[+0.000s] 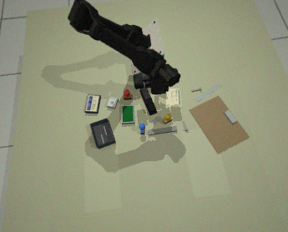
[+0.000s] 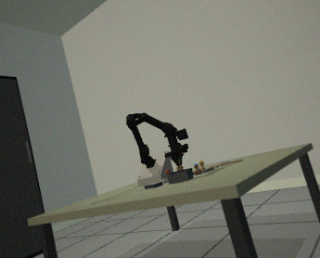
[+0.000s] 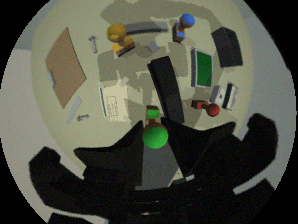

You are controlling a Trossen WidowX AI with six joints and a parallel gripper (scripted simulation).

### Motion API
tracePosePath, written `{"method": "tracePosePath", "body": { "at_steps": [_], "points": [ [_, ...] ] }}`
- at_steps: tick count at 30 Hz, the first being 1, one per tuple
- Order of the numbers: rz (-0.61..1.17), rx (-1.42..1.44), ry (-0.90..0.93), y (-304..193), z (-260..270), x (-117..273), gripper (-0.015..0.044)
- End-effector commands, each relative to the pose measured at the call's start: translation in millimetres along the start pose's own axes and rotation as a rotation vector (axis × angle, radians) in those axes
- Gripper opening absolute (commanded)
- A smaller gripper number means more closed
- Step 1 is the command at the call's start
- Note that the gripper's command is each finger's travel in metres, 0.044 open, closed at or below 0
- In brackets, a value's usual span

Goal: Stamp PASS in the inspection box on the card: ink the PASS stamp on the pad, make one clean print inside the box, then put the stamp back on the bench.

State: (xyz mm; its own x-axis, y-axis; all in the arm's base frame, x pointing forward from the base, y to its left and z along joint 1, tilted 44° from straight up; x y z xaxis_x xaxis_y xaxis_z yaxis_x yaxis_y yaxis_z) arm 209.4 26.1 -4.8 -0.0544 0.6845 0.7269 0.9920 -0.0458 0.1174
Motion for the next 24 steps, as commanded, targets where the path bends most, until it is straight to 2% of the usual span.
{"method": "tracePosePath", "body": {
  "at_steps": [1,24],
  "points": [
    [-0.001,-0.007,0.006,1.9,0.8,3.0,0.0],
    [-0.001,-0.007,0.008,1.4,0.3,14.1,0.0]
  ]
}}
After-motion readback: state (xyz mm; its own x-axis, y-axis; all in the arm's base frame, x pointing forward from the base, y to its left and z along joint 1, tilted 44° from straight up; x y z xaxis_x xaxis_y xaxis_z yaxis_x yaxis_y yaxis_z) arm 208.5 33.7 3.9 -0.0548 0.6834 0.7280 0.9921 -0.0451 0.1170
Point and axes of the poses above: the point midway between the two fingers, 35 mm back from their tips, its own x axis back along the fingers, its own z axis across the jaws, y = z × x, the point moved 3 cm from there along x, back along the fingers, and after that the axes turned 8 degrees about -x, right-handed, at the moved point
